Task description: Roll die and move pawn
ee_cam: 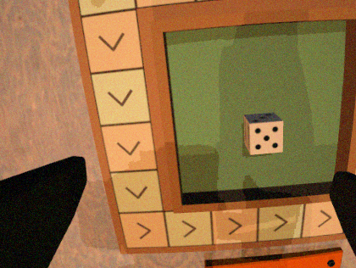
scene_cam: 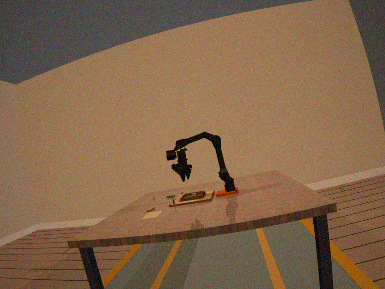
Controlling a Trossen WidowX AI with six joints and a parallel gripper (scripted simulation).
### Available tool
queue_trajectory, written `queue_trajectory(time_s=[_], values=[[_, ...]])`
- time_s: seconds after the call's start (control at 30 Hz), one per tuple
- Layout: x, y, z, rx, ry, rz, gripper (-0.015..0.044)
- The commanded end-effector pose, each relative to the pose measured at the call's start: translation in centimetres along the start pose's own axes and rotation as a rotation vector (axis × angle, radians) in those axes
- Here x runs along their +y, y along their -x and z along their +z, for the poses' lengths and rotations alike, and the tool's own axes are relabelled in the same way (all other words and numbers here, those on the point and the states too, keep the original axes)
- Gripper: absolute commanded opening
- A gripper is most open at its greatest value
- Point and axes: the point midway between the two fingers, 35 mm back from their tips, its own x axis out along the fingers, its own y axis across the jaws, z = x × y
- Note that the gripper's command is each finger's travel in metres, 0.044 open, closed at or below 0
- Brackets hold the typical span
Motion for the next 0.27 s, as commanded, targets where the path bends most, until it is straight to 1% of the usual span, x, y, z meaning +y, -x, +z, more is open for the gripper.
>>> queue_trajectory(time_s=[0.0, 0.03, 0.23], values=[[-3.0, 0.8, -4.9, 0.021, 0.071, -0.008, 0.0440], [-0.7, 0.4, -1.1, 0.000, 0.016, -0.001, 0.0440], [-0.7, 0.4, -1.1, 0.000, 0.016, -0.001, 0.0440]])
